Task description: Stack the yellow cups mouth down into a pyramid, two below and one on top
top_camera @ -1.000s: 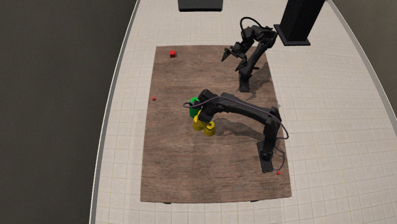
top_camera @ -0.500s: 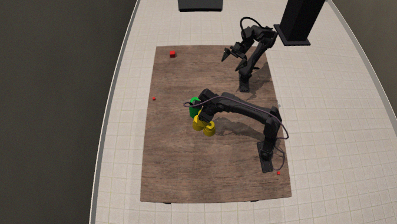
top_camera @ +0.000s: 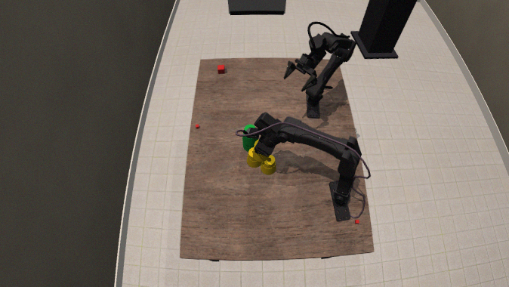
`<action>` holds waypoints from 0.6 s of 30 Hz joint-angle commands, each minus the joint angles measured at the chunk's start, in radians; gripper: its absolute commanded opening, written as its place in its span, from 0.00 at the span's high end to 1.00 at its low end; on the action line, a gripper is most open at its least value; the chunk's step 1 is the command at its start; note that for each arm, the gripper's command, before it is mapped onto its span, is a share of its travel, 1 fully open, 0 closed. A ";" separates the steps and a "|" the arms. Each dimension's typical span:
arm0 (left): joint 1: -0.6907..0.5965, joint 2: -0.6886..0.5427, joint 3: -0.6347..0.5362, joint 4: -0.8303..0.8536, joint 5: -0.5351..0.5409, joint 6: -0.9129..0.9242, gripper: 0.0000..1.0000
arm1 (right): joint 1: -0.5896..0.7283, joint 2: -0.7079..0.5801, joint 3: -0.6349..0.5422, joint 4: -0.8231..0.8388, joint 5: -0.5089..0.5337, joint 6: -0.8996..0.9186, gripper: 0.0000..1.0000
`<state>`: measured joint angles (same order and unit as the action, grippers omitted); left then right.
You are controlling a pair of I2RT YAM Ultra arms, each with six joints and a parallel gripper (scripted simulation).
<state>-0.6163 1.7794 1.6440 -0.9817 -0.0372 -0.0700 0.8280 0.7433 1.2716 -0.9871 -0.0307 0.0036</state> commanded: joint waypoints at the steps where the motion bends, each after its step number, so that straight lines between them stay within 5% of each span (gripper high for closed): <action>1: -0.007 -0.024 0.007 0.036 -0.010 -0.009 1.00 | 0.007 -0.015 -0.004 -0.001 0.004 0.006 0.00; 18: -0.006 -0.034 -0.061 0.093 -0.010 -0.008 1.00 | 0.007 -0.015 -0.004 -0.001 0.004 0.006 0.00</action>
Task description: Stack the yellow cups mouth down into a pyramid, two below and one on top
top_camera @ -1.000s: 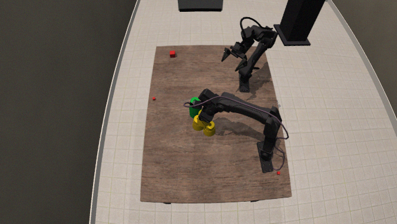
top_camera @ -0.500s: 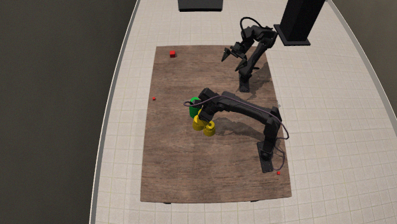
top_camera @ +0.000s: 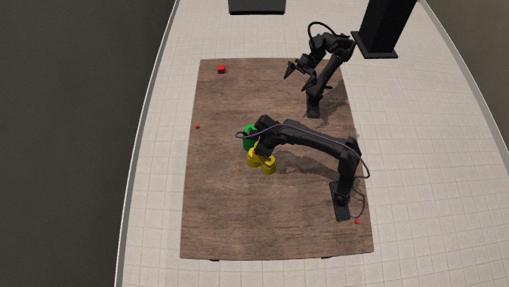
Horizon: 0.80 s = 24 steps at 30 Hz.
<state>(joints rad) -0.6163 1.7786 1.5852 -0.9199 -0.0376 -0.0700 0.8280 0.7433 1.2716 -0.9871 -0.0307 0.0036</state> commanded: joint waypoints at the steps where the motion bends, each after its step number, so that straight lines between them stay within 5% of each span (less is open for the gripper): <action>1: -0.006 -0.034 -0.008 0.036 -0.009 -0.008 1.00 | 0.007 -0.015 -0.004 -0.001 0.004 0.006 0.00; 20: -0.005 -0.041 -0.049 0.070 -0.009 -0.006 1.00 | 0.007 -0.015 -0.004 -0.001 0.004 0.006 0.00; 24: -0.005 -0.041 -0.049 0.071 -0.009 -0.006 0.55 | 0.007 -0.015 -0.004 -0.001 0.004 0.006 0.00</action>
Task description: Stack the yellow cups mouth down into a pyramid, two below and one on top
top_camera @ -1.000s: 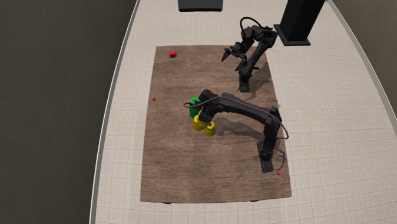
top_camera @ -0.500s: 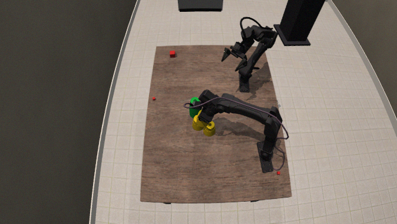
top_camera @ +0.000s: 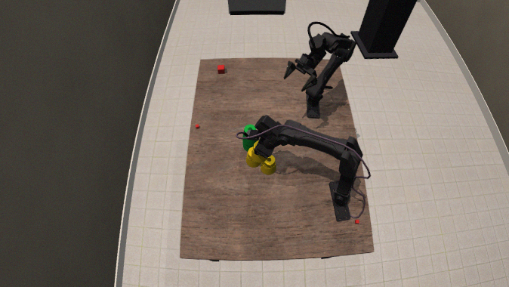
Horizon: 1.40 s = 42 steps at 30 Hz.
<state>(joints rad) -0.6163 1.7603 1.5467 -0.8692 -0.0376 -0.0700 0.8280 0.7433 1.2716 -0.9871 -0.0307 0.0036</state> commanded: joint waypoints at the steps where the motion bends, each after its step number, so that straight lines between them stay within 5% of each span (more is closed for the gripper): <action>1: -0.005 -0.022 -0.010 0.020 -0.009 -0.006 0.43 | 0.007 -0.015 -0.004 -0.001 0.004 0.006 0.00; 5: -0.002 -0.013 0.000 0.007 -0.002 -0.002 0.00 | 0.007 -0.015 -0.004 -0.001 0.004 0.006 0.00; 20: -0.014 -0.120 0.123 -0.211 -0.013 -0.015 0.00 | 0.007 -0.015 -0.004 -0.001 0.004 0.006 0.00; 27: -0.011 -0.129 0.107 -0.089 0.005 0.082 0.00 | -0.028 -0.006 -0.019 0.116 0.020 0.006 0.00; 42: 0.017 -0.210 -0.087 0.138 0.051 0.246 0.00 | -0.636 0.201 -0.178 0.801 0.040 -0.010 0.00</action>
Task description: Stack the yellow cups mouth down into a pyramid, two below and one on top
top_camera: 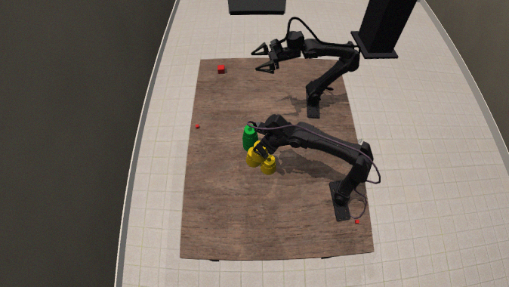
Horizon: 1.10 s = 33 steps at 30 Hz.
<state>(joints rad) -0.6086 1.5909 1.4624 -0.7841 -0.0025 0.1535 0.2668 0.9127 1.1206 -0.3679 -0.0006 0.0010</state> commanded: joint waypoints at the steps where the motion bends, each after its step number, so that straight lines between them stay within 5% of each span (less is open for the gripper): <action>1: 0.009 -0.040 -0.003 0.053 0.016 0.023 0.00 | -0.075 0.031 -0.026 0.182 0.009 -0.007 0.00; 10: 0.009 -0.042 0.004 0.055 0.009 0.022 0.00 | -0.255 0.125 -0.075 0.376 0.003 -0.004 0.00; 24: 0.011 -0.046 0.002 0.086 0.003 0.019 0.00 | -0.273 0.132 -0.074 0.372 0.001 -0.003 0.00; 33: 0.126 -0.282 -0.190 0.285 -0.059 -0.020 0.00 | -0.267 0.132 -0.068 0.372 0.001 -0.001 0.00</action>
<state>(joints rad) -0.5293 1.4212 1.3087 -0.6117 -0.0284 0.1543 0.0040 1.0473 1.0485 -0.0086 0.0036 0.0006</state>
